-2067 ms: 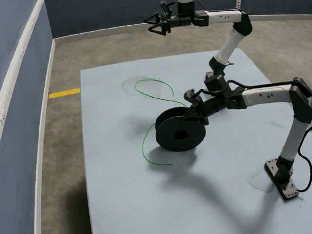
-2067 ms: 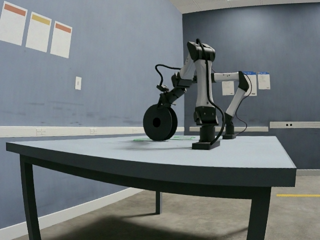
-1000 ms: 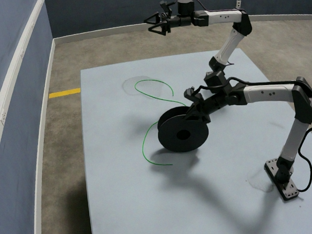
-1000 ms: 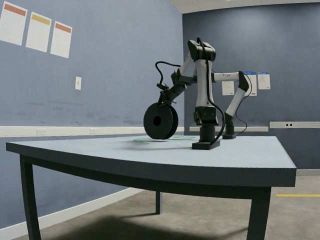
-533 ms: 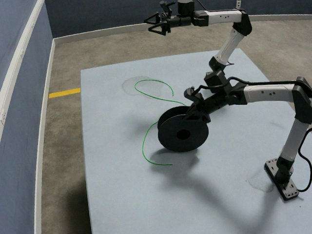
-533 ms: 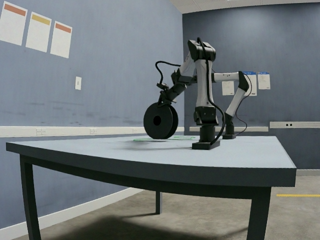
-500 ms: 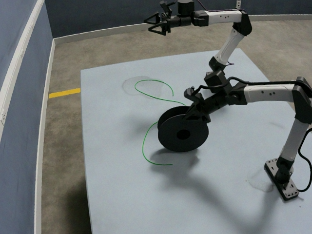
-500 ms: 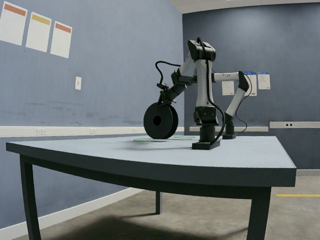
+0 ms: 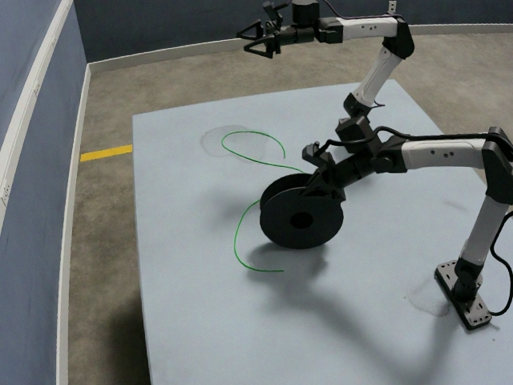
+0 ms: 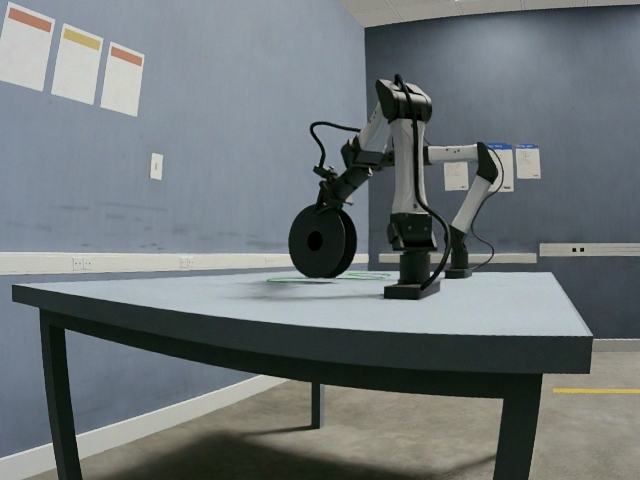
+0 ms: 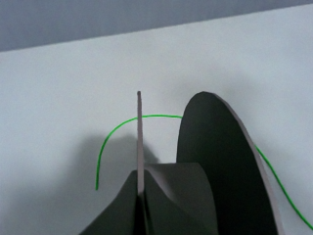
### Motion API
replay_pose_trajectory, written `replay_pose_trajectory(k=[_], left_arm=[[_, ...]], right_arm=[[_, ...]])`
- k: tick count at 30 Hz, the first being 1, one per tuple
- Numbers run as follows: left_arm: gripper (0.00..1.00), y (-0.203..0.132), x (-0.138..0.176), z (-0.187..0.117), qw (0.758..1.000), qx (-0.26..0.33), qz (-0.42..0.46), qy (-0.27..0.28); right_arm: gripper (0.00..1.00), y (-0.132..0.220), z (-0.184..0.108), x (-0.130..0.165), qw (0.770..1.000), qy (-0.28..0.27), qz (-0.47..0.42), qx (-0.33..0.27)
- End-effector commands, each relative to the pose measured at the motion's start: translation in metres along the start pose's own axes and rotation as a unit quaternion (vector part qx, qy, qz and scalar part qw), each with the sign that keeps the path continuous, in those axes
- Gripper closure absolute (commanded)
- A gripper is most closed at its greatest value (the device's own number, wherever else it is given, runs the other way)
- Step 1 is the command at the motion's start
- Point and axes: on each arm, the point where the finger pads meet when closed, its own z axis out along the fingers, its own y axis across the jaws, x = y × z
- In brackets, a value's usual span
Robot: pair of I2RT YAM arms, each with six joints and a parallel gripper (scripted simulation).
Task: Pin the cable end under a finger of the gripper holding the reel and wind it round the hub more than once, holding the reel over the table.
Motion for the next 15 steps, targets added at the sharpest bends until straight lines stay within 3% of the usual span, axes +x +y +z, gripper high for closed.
replay_pose_trajectory(k=[1,5,15], left_arm=[[1.0,0.0,-0.04,-0.016,0.998,0.026,-0.023,-0.055],[1.0,0.003,-0.026,-0.012,0.999,0.03,-0.01,-0.042],[1.0,0.001,-0.032,-0.01,0.995,0.086,0.023,-0.049]], right_arm=[[0.0,-0.002,0.0,-0.005,1.0,-0.013,0.006,0.002],[0.0,-0.002,0.0,-0.005,1.0,-0.013,0.006,0.002],[0.0,-0.002,0.0,-0.005,1.0,-0.013,0.006,0.002]])
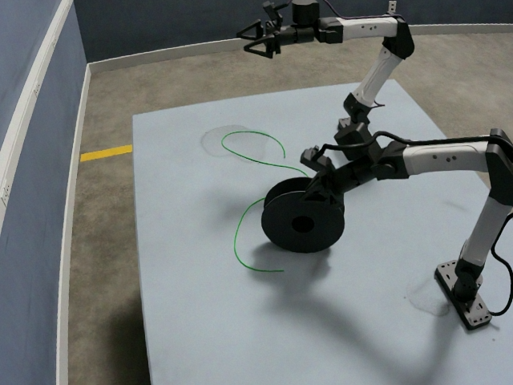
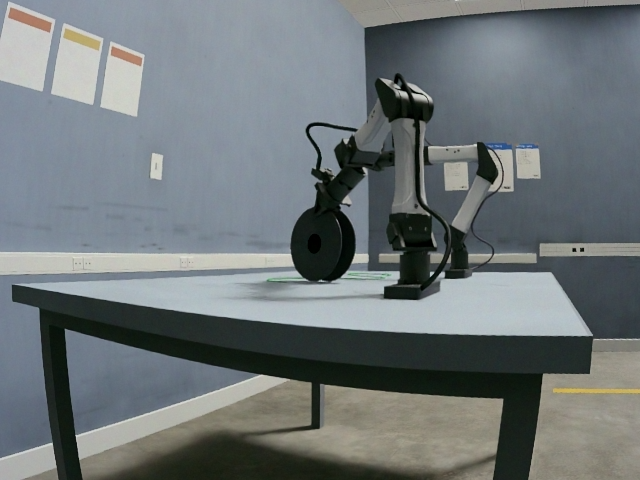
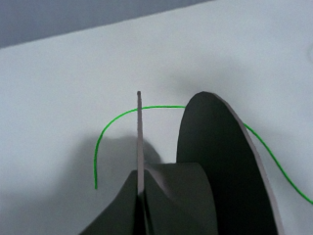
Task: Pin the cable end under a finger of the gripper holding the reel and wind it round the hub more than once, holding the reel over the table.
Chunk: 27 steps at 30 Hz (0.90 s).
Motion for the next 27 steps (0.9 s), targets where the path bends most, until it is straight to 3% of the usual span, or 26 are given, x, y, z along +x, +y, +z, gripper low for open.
replay_pose_trajectory(k=[1,11,17,21,27], left_arm=[[1.0,-0.002,-0.038,-0.015,0.997,0.046,-0.003,-0.066],[1.0,-0.003,-0.04,-0.014,0.991,0.105,0.037,-0.069],[1.0,-0.004,-0.06,-0.019,0.982,0.153,0.068,-0.092],[1.0,-0.007,-0.047,0.0,0.976,0.184,0.092,-0.068],[1.0,-0.007,-0.048,0.0,0.968,0.213,0.112,-0.07]], right_arm=[[0.0,-0.002,0.0,-0.005,1.0,-0.013,0.006,0.002],[0.0,-0.002,0.0,-0.005,1.0,-0.013,0.006,0.002],[0.0,-0.002,0.0,-0.005,1.0,-0.013,0.006,0.002],[0.0,-0.002,0.0,-0.005,1.0,-0.013,0.006,0.002],[0.0,-0.002,0.0,-0.005,1.0,-0.013,0.006,0.002]])
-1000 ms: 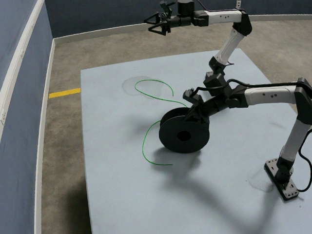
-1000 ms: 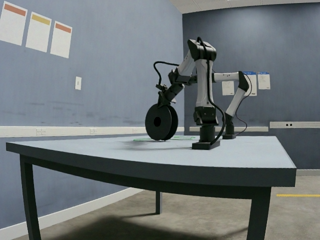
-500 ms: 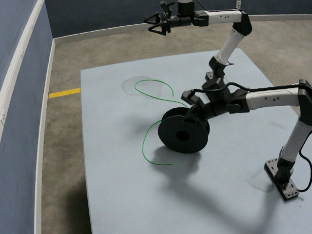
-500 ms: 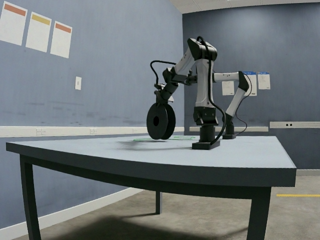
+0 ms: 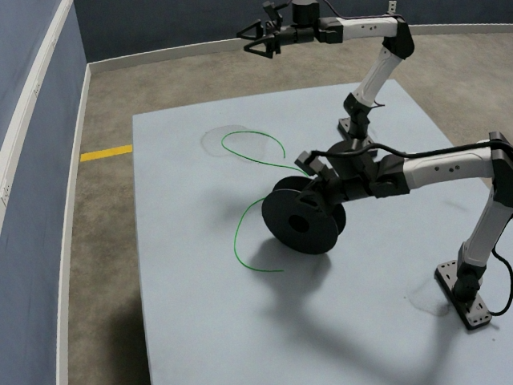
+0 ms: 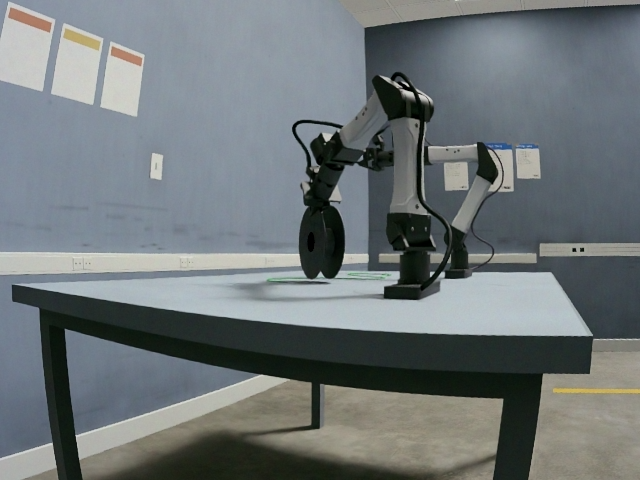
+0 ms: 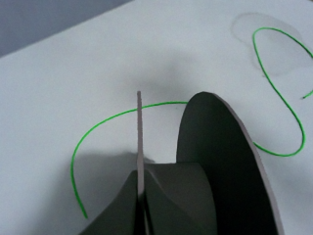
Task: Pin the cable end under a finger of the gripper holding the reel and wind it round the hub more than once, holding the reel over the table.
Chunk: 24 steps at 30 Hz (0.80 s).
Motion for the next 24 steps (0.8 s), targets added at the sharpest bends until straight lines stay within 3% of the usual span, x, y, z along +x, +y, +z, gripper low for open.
replay_pose_trajectory(k=[1,11,24], left_arm=[[1.0,-0.0063,-0.0401,-0.0004,0.996,0.051,0.035,-0.06],[1.0,-0.006,-0.0364,0.003,0.989,0.116,0.074,-0.05],[1.0,-0.0053,-0.0385,0.0047,0.981,0.156,0.101,-0.052]], right_arm=[[0.0,-0.0021,-0.0003,-0.0047,1.0,-0.013,0.006,0.002],[0.0,-0.0021,-0.0003,-0.0047,1.0,-0.013,0.006,0.002],[0.0,-0.0021,-0.0003,-0.0047,1.0,-0.013,0.006,0.002]])
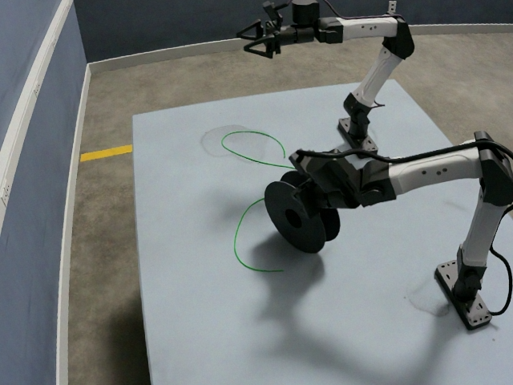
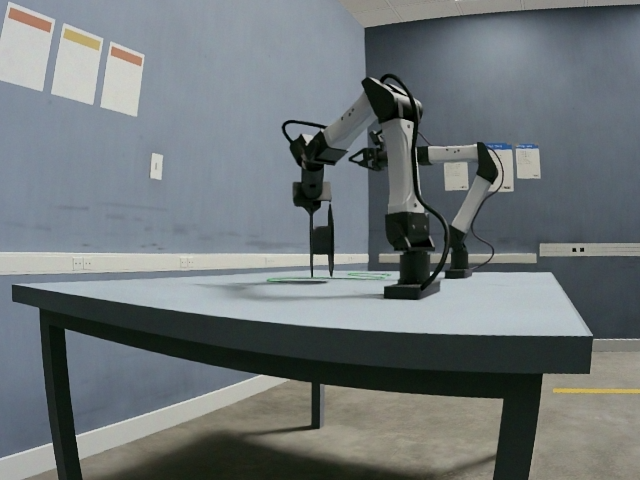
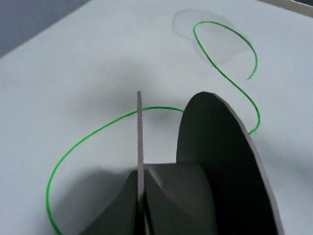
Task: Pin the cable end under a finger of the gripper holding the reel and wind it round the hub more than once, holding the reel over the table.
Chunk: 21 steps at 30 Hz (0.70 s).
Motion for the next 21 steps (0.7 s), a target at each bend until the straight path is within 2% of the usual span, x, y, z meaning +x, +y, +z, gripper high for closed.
replay_pose_trajectory(k=[1,21], left_arm=[[1.0,0.0016,-0.027,-0.0037,0.999,0.021,0.029,-0.035],[1.0,0.0026,-0.0317,-0.0042,0.998,0.029,0.037,-0.042]], right_arm=[[0.0,-0.0021,-0.0003,-0.0047,1.0,-0.013,0.006,0.002],[0.0,-0.0021,-0.0003,-0.0047,1.0,-0.013,0.006,0.002]])
